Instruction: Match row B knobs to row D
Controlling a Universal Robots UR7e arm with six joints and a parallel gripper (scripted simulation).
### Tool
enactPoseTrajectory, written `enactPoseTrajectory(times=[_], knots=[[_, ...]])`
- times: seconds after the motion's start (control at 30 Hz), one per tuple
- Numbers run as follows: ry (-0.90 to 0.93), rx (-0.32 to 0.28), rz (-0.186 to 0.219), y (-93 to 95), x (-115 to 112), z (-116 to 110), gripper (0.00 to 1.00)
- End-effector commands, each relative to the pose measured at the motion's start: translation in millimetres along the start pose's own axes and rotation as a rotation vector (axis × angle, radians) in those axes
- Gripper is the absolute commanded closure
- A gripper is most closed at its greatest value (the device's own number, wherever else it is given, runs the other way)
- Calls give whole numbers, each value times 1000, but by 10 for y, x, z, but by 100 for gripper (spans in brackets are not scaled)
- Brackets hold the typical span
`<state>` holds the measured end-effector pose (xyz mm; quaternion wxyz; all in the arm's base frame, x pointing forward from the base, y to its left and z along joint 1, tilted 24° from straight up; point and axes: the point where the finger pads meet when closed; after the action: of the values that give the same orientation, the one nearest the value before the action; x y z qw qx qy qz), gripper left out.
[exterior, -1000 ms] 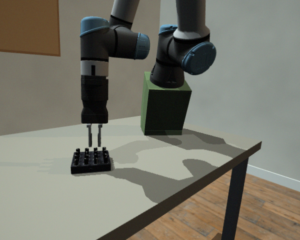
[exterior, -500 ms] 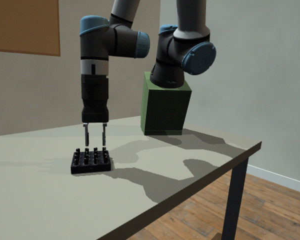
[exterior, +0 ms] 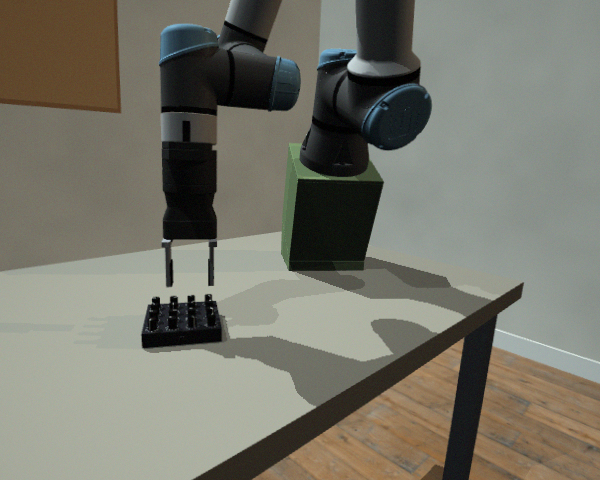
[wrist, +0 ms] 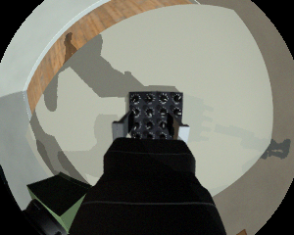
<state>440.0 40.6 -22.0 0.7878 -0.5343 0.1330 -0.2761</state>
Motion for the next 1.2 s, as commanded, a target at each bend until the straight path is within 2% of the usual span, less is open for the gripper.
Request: enactPoseTrajectory(times=[0.0, 0.93, 1.17], knots=[[1, 1, 3, -71, -21, -5, 0], [-1, 1, -2, -896, 17, 2, 0], [-1, 0, -2, -1004, 17, 2, 0]])
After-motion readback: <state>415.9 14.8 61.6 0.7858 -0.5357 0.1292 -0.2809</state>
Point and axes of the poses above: the point where the finger pads meet when closed, its own y axis out along the fingers, its own x axis across the jaws, z = x × y, and after that the axes turned 8 degrees about -y, right-handed
